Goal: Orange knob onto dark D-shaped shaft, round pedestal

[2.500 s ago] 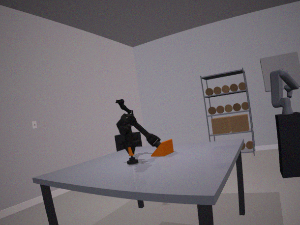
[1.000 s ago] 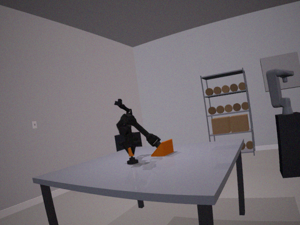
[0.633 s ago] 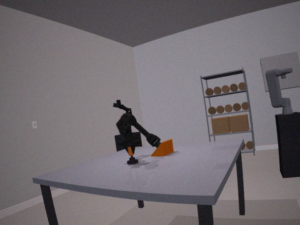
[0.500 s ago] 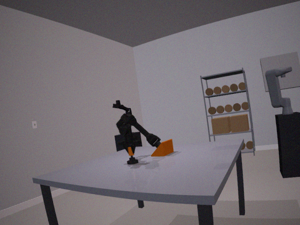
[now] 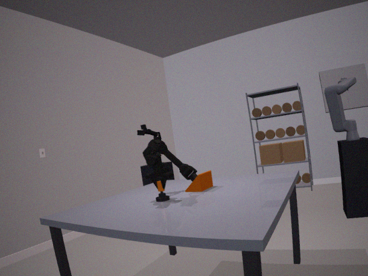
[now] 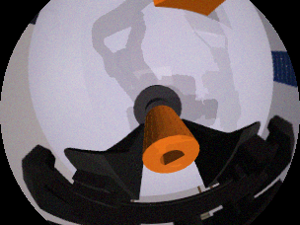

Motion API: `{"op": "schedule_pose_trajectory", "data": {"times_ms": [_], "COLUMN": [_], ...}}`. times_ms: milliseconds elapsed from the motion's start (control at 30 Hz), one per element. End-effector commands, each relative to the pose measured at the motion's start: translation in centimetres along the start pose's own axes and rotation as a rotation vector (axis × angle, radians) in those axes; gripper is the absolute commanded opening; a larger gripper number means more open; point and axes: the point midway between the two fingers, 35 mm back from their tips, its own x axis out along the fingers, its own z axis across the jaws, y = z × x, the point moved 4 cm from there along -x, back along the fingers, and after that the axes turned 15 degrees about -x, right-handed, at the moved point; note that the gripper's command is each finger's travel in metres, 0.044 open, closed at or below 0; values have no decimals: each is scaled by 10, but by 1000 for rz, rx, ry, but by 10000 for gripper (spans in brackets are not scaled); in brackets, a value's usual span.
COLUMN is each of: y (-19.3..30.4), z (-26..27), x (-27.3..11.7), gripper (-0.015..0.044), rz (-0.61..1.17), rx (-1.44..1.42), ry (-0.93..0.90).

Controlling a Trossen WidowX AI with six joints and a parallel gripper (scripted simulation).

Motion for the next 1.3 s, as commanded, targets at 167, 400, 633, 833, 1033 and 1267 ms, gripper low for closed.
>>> {"op": "schedule_pose_trajectory", "data": {"times_ms": [167,400,633,833,1033,1267], "y": [0,0,0,0,0,0], "z": [1,1,1,1,1,0], "x": [1,1,2,2,2,2], "gripper": [0,0,0,0,0,0], "rz": [1,1,1,1,1,1], "rx": [-3,-44,0,52,17,3], "ry": [-5,-5,-5,-5,-5,-5]}}
